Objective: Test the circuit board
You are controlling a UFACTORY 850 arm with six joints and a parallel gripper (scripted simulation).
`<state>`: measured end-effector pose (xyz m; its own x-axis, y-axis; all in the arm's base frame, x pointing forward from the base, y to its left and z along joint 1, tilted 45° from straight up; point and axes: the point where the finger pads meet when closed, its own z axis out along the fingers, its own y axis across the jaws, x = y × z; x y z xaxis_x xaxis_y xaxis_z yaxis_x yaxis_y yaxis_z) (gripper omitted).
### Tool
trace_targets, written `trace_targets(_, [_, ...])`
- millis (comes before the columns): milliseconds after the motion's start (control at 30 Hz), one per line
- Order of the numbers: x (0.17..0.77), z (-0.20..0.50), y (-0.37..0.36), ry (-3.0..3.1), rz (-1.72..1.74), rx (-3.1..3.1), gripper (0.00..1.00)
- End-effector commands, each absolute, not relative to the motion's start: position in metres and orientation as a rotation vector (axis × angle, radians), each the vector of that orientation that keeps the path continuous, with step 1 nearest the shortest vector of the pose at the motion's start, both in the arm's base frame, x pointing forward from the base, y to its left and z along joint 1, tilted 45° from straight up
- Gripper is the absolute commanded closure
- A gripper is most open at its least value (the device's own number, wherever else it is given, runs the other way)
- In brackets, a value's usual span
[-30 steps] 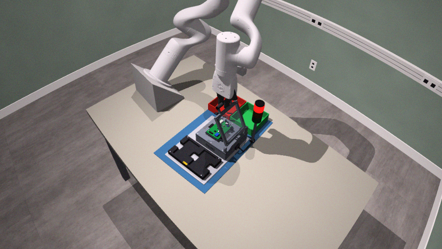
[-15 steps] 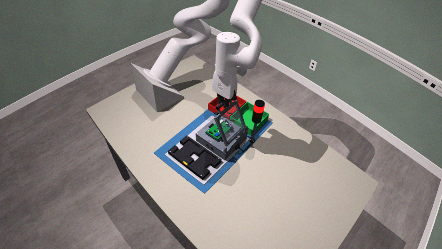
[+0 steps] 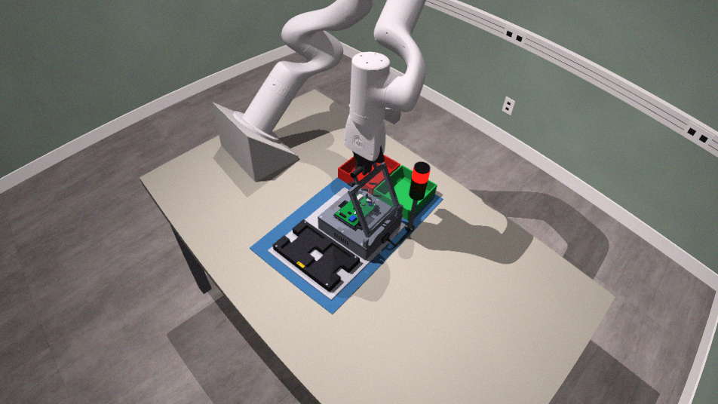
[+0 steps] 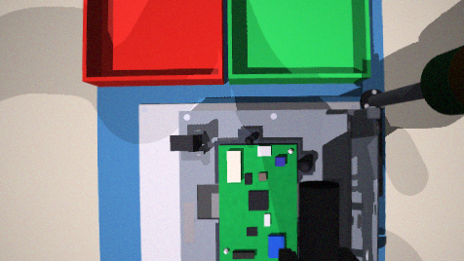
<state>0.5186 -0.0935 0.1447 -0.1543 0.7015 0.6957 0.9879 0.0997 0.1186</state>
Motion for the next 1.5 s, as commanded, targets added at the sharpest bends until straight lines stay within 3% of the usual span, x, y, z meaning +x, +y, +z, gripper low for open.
trace_targets(0, [0.519, 0.145, -0.094, -1.915, -0.805, -1.648, 1.0])
trace_targets(1000, [0.521, 0.146, -0.095, -1.915, -0.805, -1.648, 1.0])
trace_targets(1467, [0.556, 0.161, -0.102, -1.915, -0.805, -1.648, 1.0])
